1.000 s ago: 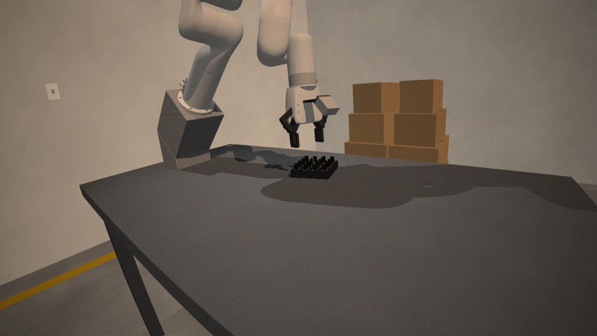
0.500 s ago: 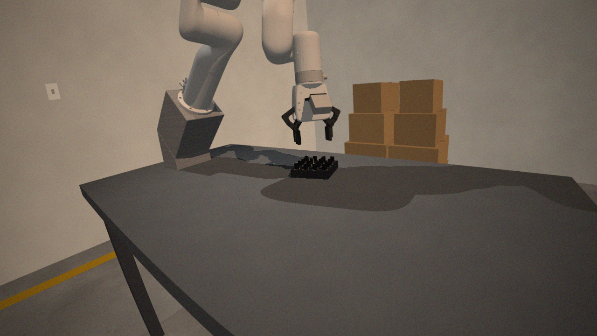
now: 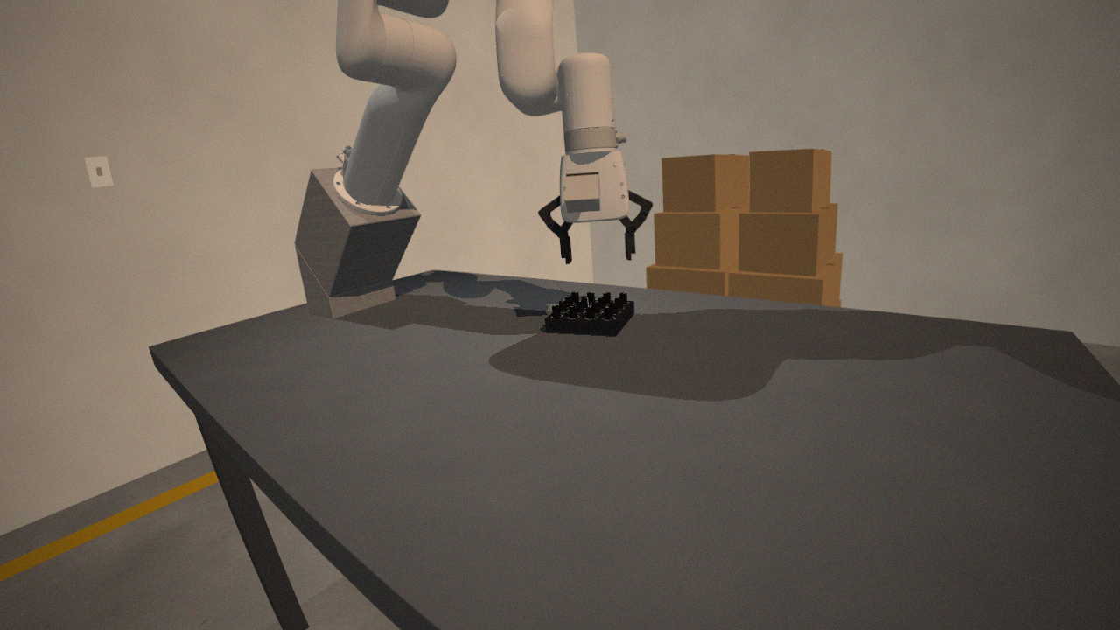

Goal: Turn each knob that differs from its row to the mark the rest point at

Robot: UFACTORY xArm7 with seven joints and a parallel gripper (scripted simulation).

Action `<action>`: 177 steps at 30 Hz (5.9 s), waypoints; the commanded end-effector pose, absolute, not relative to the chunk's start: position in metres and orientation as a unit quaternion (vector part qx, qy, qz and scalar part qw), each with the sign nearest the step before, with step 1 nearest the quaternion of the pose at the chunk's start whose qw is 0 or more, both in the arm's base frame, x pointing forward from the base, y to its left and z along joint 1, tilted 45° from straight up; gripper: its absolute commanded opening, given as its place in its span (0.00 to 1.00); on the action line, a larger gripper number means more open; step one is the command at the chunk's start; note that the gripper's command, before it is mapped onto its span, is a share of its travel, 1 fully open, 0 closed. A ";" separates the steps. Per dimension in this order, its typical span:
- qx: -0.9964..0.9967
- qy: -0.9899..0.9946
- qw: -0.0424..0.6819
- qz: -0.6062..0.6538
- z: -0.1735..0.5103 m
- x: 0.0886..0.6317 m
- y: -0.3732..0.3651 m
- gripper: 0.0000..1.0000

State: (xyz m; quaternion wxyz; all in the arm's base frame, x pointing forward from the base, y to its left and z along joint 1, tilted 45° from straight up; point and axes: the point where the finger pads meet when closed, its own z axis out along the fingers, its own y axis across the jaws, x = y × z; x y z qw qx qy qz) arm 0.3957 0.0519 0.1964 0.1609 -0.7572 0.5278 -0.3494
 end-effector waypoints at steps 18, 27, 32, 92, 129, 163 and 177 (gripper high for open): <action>-0.691 0.615 0.204 -0.321 0.202 0.397 0.064 0.19; -0.691 0.615 0.204 -0.321 0.202 0.397 0.064 0.19; -0.691 0.615 0.204 -0.321 0.202 0.397 0.064 0.19; -0.690 0.616 0.203 -0.321 0.173 0.425 0.061 0.19; -0.690 0.616 0.203 -0.321 0.171 0.428 0.060 0.19; -0.690 0.616 0.203 -0.321 0.165 0.433 0.059 0.19; -0.690 0.616 0.203 -0.321 0.162 0.436 0.059 0.19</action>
